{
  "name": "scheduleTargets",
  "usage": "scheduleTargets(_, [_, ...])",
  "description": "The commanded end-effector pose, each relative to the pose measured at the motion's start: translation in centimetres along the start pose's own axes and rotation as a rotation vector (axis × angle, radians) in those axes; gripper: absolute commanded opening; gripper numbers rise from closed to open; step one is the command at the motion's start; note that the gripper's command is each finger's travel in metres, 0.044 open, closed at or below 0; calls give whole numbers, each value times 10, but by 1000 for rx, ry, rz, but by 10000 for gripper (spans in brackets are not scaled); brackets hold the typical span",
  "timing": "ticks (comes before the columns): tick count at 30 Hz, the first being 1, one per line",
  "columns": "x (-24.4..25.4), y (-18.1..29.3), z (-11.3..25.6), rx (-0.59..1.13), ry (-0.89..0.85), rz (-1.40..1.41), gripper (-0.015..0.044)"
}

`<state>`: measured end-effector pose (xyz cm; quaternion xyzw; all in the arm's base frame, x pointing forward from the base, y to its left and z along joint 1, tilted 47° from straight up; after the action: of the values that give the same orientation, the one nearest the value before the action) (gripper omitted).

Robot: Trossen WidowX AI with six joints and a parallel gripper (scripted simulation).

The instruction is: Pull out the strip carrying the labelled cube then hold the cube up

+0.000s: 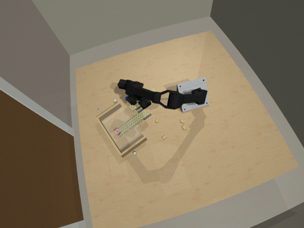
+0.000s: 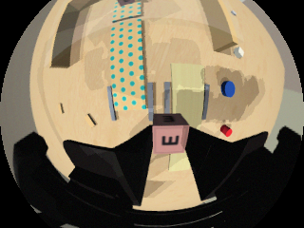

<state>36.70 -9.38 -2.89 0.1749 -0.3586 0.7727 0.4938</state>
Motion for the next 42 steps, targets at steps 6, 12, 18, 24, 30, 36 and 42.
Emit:
scheduleTargets(6, [15, 22, 3, 0, 8, 3, 0])
scheduleTargets(12, [28, 37, 3, 1, 8, 2, 0])
scheduleTargets(18, [42, 53, 1, 1, 7, 2, 0])
scheduleTargets(24, [47, 60, 4, 1, 7, 1, 0])
scheduleTargets(30, [48, 60, 35, 2, 7, 1, 0])
scheduleTargets(36, [48, 60, 36, 2, 7, 1, 0])
scheduleTargets(42, [48, 60, 36, 2, 7, 1, 0])
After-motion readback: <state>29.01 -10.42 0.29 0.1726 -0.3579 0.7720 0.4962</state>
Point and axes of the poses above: the point midway between the two fingers, 35 mm back from their tips, its own z axis back along the fingers, its own x axis across the jaws, y = z × x, the point moved 1 cm from there along z, back along the fingers, and after that the axes turned 8 degrees about z, right-handed, at the moved point
